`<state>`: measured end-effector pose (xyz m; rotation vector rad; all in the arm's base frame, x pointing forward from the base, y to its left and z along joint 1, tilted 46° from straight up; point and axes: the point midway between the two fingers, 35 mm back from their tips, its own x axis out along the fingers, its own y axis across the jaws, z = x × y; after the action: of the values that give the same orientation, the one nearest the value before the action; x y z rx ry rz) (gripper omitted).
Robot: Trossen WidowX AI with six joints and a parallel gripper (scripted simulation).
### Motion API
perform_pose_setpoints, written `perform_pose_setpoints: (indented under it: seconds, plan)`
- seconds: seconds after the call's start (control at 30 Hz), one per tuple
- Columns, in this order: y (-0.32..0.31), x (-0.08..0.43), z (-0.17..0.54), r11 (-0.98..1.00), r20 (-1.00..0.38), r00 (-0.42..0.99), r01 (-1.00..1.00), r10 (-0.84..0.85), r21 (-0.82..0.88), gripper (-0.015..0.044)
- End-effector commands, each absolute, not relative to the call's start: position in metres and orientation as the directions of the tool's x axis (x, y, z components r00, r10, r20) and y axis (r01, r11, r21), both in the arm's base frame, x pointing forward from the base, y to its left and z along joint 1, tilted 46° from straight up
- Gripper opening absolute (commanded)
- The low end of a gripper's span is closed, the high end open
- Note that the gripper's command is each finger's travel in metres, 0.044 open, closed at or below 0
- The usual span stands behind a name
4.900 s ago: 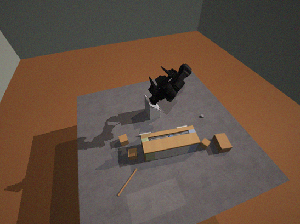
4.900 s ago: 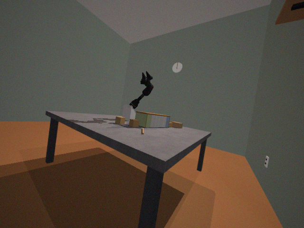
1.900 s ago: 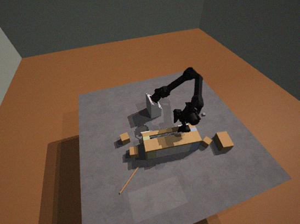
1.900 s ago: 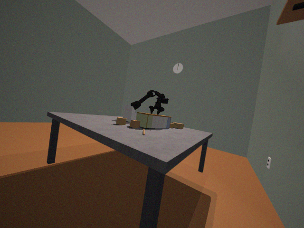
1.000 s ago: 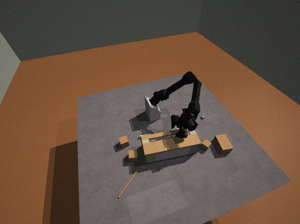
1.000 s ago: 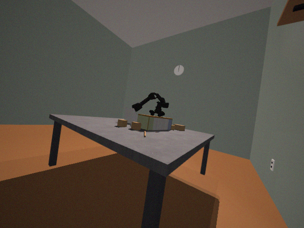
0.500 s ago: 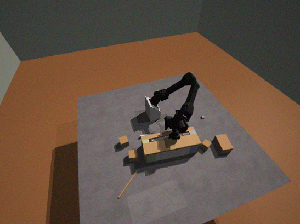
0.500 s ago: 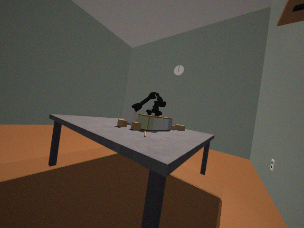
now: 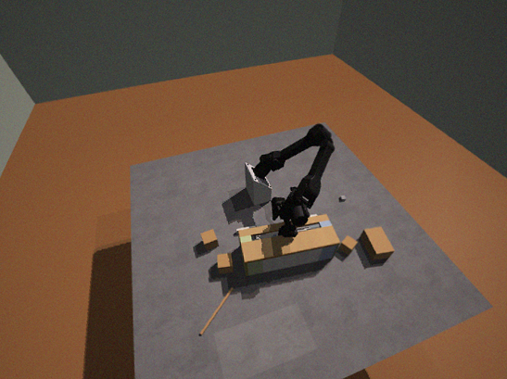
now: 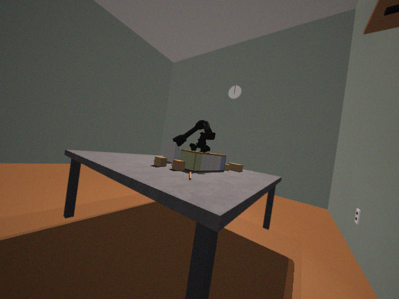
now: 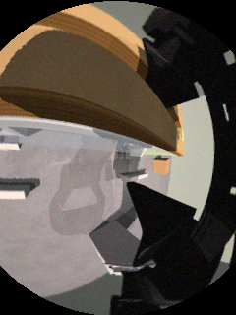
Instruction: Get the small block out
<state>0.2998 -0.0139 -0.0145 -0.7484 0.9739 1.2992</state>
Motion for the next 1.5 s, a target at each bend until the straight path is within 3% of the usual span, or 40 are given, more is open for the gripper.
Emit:
perform_pose_setpoints:
  seconds: [0.0,1.47]
  plan:
    - [-0.01,0.3,-0.009,0.146,-0.902,0.002,-0.987,0.432,0.068,0.04]
    - [-0.025,0.298,-0.024,0.146,-0.902,0.002,-0.987,0.431,0.068,0.04]
